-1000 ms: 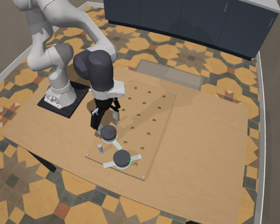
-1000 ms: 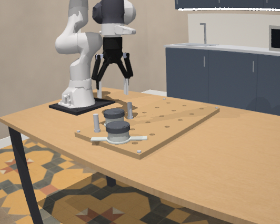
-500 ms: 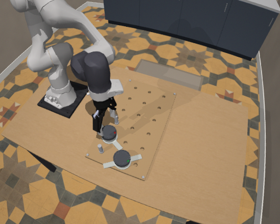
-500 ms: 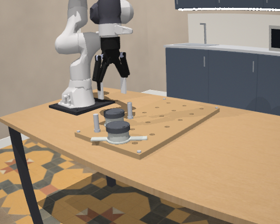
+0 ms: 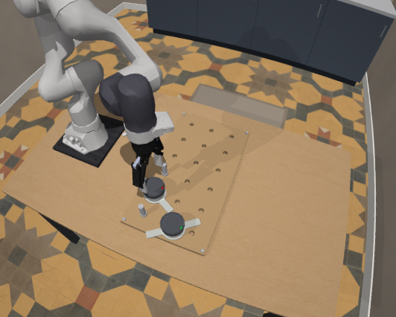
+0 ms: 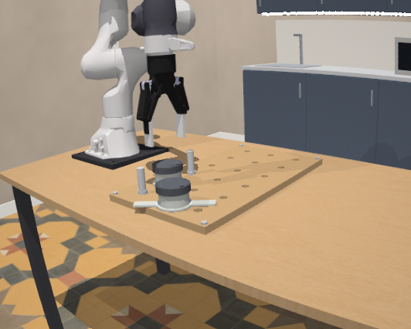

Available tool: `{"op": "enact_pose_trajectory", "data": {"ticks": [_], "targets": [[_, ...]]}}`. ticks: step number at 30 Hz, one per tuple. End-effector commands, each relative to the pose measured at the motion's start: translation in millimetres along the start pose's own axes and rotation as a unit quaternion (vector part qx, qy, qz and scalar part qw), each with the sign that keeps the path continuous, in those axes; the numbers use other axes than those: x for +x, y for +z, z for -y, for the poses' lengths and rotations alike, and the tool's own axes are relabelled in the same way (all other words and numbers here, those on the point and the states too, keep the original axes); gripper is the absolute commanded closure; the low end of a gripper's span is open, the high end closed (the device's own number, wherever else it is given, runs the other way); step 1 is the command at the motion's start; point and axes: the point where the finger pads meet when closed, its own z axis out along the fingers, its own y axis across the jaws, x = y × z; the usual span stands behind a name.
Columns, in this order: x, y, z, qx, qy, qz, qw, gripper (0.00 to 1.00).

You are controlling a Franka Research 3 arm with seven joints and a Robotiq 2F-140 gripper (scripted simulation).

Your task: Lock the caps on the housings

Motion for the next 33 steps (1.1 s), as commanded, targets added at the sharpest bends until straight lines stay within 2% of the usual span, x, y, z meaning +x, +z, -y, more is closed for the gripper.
{"op": "enact_pose_trajectory", "data": {"ticks": [1, 12, 33], "targets": [[0.4, 2.2, 0.6, 0.001, -0.011, -0.001, 1.0, 0.22], [0.3, 8.8, 0.6, 0.002, -0.011, -0.001, 1.0, 0.22], [0.0, 33.3, 0.5, 0.002, -0.011, -0.001, 1.0, 0.22]]}}
